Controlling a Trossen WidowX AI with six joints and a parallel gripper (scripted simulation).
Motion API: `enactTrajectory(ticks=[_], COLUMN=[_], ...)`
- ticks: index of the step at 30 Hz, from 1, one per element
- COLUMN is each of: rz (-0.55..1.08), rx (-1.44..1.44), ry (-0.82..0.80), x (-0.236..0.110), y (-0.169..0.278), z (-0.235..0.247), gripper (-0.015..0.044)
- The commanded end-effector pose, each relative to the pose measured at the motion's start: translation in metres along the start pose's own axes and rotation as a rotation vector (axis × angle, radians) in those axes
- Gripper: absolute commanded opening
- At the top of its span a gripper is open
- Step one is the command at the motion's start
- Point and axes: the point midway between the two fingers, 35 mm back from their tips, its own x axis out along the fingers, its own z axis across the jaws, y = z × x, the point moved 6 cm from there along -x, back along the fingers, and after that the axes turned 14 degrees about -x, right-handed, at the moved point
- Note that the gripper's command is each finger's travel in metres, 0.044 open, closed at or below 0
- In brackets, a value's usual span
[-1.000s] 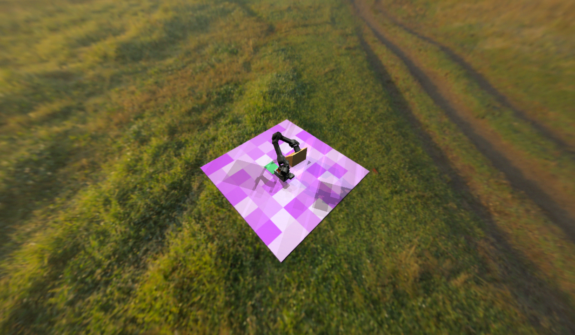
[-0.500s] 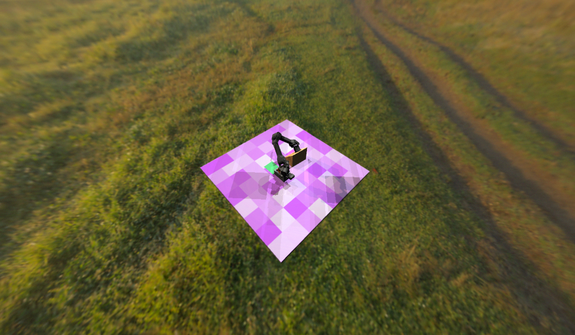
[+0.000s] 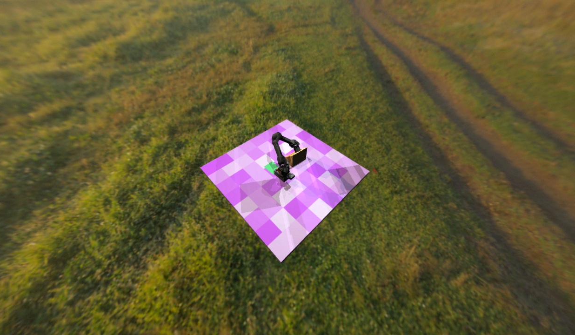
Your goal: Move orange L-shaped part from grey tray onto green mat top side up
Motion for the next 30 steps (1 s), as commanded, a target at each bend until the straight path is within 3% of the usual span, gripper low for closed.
enactTrajectory(ticks=[1, 8, 15, 30], rz=[-0.002, -0.002, -0.002, 0.0], rx=[0.002, 0.0, -0.001, -0.007], ry=[0.0, 0.001, -0.002, 0.002], x=[-0.008, -0.022, -0.108, -0.104], y=[-0.002, -0.004, 0.0, 0.0], z=[0.007, 0.009, -0.001, -0.002], gripper=[0.018, 0.018, 0.018, 0.018])
